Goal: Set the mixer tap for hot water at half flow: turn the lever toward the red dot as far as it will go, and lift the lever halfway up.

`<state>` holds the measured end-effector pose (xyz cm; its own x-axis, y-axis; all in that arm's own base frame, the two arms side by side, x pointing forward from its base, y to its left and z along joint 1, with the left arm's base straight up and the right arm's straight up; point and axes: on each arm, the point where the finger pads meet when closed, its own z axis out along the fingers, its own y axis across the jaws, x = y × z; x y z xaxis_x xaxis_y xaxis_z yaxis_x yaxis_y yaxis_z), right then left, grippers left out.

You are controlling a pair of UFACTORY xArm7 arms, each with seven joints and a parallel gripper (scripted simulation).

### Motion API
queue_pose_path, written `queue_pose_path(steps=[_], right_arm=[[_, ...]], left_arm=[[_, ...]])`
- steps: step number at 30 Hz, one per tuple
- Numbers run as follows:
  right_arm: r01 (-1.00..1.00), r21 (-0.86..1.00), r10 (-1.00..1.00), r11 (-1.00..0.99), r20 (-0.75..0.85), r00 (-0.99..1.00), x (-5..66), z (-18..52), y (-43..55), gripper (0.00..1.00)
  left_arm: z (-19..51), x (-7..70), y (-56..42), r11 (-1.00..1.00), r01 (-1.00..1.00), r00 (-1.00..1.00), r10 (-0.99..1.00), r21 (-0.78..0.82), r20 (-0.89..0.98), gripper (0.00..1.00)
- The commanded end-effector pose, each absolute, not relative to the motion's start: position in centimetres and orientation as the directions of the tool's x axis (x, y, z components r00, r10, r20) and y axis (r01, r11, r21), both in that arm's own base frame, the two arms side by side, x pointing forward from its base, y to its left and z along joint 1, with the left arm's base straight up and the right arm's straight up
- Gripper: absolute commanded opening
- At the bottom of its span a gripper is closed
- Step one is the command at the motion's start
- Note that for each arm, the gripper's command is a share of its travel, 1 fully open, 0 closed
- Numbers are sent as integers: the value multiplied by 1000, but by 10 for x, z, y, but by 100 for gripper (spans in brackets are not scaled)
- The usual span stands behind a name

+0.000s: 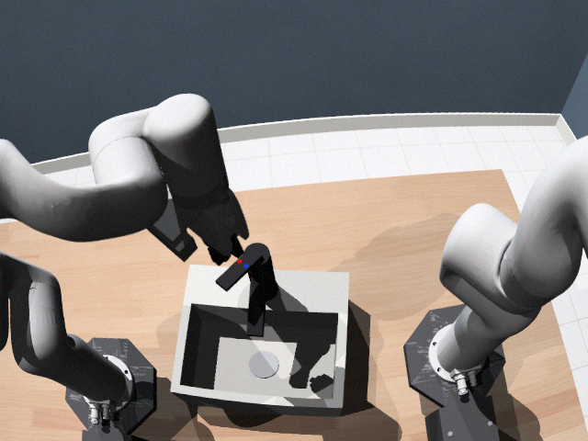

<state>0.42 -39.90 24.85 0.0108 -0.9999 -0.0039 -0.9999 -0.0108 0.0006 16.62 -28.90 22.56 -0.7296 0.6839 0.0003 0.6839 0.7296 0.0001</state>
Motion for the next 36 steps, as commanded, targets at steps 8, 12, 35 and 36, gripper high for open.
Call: queue_pose_path(steps=[8,12,35,36], right_arm=[[-1000,0,-1000,-11,0,11,4,250,-400,100],[-1000,0,-1000,-11,0,11,4,250,-400,100],[-1000,0,-1000,-11,0,11,4,250,-400,100],[-1000,0,-1000,-11,0,11,4,250,-400,100]], left_arm=[[227,167,-290,730,684,-730,684,-1,-3,0],[227,167,-290,730,684,-730,684,-1,-3,0],[227,167,-290,730,684,-730,684,-1,-3,64],[227,167,-290,730,684,-730,684,-1,-3,64]])
